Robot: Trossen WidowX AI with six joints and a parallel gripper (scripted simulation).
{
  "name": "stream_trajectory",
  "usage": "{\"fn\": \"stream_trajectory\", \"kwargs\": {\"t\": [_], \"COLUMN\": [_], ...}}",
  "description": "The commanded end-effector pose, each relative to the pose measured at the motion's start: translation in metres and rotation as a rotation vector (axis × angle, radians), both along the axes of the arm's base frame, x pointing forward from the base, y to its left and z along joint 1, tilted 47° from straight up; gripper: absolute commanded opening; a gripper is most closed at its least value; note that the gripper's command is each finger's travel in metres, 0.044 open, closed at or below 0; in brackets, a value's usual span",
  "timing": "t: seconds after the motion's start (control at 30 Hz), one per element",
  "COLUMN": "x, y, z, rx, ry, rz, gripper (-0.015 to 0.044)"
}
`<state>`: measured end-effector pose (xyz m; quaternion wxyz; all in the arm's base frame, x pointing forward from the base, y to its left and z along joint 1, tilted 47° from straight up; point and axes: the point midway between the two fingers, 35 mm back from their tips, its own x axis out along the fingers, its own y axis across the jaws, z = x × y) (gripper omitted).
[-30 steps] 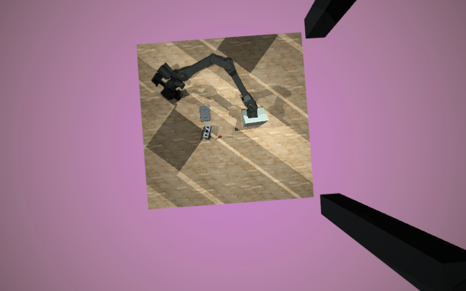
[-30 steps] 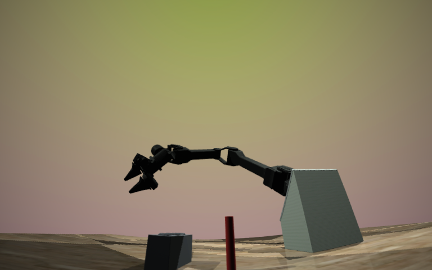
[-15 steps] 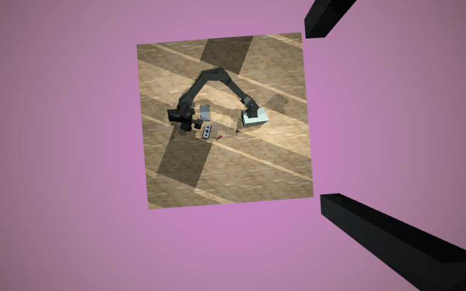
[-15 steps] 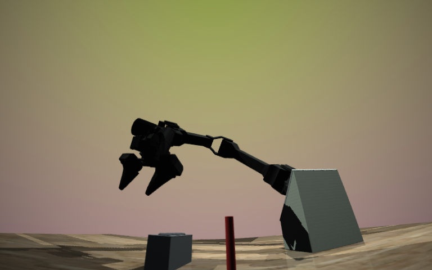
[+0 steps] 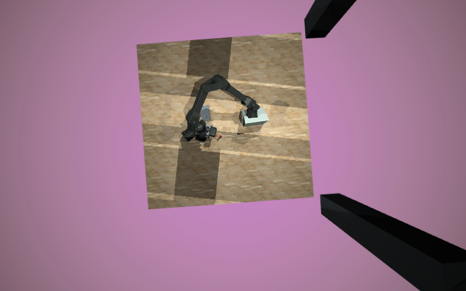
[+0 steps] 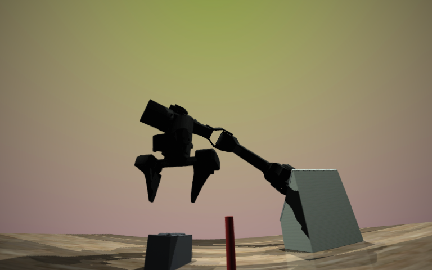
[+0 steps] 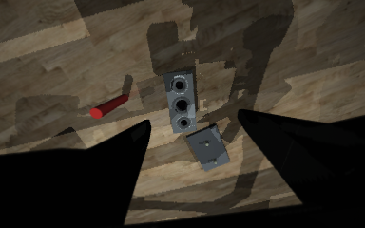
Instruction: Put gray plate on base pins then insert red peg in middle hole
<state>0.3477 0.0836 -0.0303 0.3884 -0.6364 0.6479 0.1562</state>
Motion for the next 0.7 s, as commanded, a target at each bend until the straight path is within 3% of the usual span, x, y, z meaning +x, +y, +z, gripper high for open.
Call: {"fn": "stream_trajectory", "kwargs": {"t": [0.0, 0.67], "x": [-0.004, -0.002], "y": [-0.021, -0.042], "z": [-0.017, -0.040], "rx": [-0.019, -0.019], "ry": [0.023, 0.023], "rz": [-0.009, -0.009], "gripper": [0.0440, 0.0440]}}
